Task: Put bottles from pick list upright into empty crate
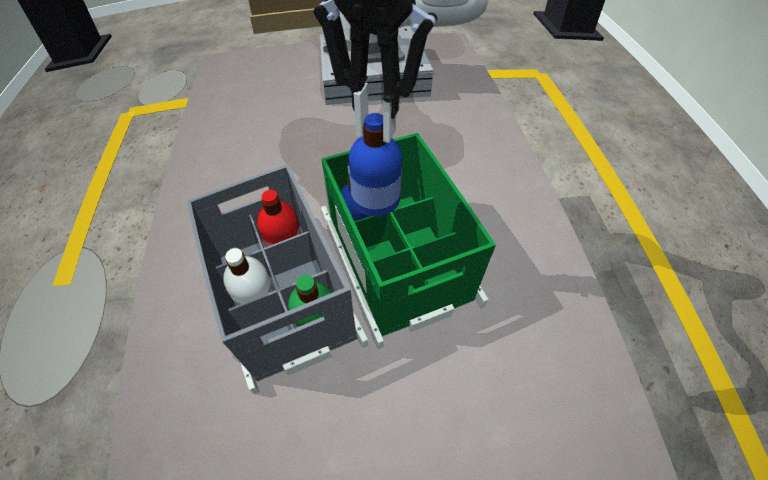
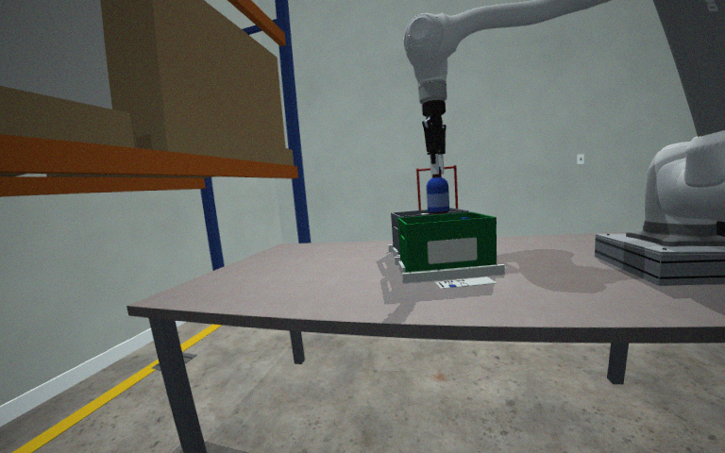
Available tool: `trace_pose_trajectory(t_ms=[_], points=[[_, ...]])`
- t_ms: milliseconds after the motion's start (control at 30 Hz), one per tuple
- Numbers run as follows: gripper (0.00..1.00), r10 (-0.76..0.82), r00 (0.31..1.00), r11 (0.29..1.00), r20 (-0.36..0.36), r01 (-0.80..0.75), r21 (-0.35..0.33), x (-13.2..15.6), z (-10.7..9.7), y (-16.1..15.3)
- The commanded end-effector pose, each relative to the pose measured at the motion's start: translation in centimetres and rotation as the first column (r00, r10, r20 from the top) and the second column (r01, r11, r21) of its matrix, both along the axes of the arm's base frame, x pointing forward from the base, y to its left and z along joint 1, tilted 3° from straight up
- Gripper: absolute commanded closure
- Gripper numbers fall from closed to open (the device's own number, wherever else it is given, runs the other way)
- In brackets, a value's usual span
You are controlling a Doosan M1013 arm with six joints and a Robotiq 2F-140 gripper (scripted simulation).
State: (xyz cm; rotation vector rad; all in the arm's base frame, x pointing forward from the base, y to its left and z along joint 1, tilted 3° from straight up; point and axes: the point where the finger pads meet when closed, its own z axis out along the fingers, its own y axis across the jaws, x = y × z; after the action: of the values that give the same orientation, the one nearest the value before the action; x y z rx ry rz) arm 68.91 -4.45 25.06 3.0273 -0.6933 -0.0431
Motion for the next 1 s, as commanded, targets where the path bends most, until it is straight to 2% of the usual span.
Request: trace_pose_trajectory(t_ms=[0, 967], points=[[1.00, 0.000, 1.000, 1.000, 0.000, 0.000, 0.000, 0.0, 0.0, 0.0], [1.00, 0.000, 1.000, 1.000, 0.000, 0.000, 0.000, -0.1, -2.3, -0.1]])
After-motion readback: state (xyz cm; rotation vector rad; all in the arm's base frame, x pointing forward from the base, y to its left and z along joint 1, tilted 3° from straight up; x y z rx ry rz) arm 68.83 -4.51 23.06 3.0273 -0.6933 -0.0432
